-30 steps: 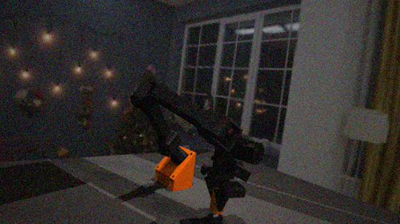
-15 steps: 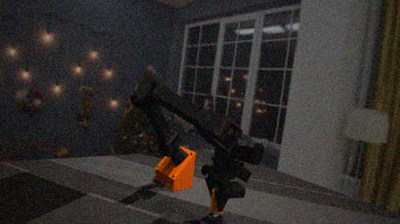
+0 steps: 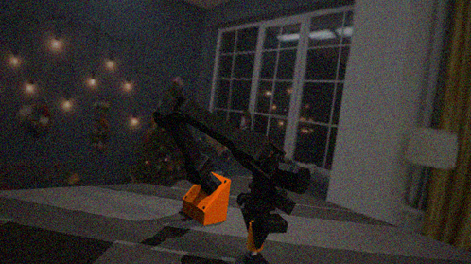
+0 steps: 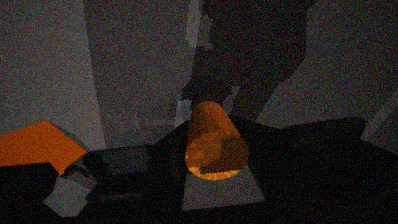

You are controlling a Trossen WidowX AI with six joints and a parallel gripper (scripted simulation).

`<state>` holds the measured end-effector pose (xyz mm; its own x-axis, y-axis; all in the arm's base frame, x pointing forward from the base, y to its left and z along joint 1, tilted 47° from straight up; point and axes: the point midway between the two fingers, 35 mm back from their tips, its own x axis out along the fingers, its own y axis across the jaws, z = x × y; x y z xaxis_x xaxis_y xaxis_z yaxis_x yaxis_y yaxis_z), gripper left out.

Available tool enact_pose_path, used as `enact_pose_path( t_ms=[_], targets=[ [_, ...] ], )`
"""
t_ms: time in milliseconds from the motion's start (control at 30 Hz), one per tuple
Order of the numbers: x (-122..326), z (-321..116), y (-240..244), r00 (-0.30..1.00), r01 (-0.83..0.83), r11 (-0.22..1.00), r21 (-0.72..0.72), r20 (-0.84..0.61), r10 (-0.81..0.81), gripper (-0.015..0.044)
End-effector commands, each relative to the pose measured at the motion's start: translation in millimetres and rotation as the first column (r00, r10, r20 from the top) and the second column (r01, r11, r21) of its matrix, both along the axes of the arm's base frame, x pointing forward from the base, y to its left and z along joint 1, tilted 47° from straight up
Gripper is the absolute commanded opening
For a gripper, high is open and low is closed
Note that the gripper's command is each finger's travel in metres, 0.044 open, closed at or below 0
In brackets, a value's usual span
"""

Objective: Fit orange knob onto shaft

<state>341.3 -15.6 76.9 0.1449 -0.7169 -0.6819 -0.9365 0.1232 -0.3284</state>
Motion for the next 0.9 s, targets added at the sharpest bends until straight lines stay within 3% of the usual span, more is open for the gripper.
enact_pose_path(
  t_ms=[0,100,867],
  targets=[
    [1.3,2.7,0.7,0.995,0.064,0.998,0.016,0.074,-0.065,0.0],
    [2.2,2.1,0.2,0.983,0.12,0.992,0.034,0.134,-0.123,0.0],
    [1.1,0.9,0.5,0.983,0.12,0.992,0.034,0.134,-0.123,0.0]
  ],
)
